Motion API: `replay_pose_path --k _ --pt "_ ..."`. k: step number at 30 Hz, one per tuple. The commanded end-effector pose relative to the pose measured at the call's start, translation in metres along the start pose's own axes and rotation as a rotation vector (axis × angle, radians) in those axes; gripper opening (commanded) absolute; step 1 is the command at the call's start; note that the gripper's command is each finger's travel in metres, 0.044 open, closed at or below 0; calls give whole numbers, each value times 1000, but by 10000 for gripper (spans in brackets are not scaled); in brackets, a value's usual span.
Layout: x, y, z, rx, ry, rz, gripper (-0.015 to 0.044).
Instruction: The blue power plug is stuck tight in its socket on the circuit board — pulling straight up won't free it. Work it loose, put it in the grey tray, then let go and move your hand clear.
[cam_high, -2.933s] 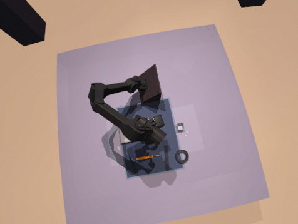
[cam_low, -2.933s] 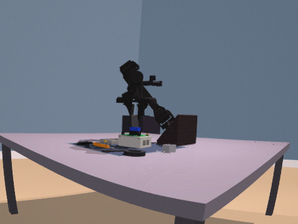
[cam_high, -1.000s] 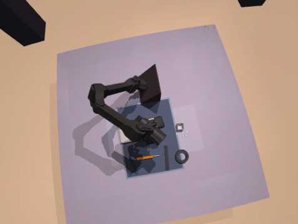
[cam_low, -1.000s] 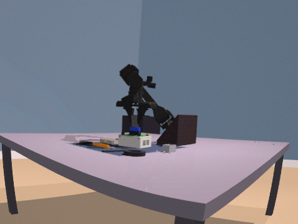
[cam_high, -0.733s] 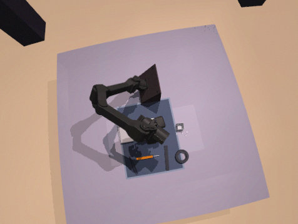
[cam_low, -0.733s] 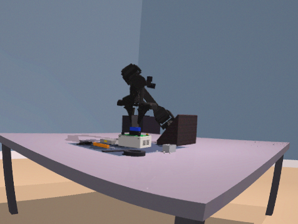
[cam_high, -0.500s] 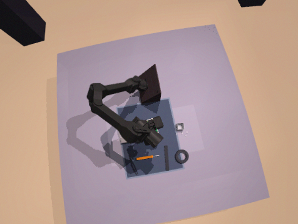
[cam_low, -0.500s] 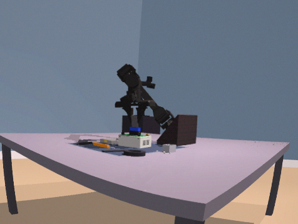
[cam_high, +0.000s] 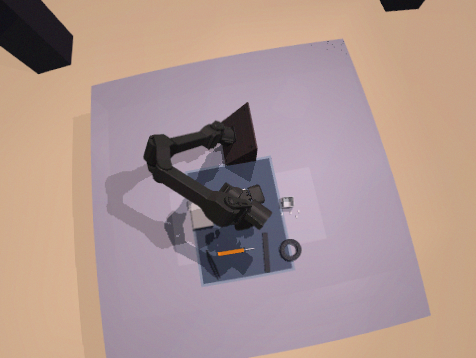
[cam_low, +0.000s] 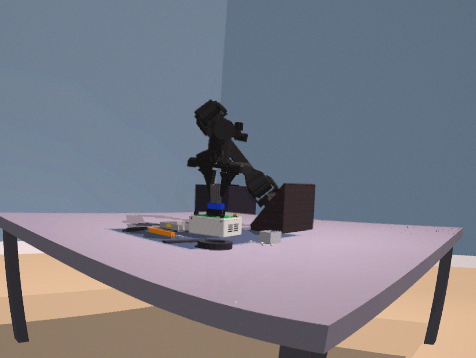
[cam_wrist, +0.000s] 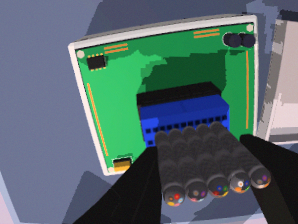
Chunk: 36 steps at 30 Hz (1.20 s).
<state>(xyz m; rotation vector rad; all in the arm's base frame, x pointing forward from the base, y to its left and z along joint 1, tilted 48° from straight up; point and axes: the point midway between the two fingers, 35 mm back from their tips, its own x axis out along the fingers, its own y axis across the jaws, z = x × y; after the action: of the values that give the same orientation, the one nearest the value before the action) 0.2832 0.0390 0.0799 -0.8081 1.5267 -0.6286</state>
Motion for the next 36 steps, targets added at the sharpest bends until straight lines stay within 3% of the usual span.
replay_pose_path --k 1,15,28,36 --pt "-13 9 -1 -15 -24 -57 0" --pt "-16 -15 0 -18 -21 218 0" --pt "-20 8 -1 -15 -24 -48 0" --pt "-20 -1 -1 -17 -23 49 0"
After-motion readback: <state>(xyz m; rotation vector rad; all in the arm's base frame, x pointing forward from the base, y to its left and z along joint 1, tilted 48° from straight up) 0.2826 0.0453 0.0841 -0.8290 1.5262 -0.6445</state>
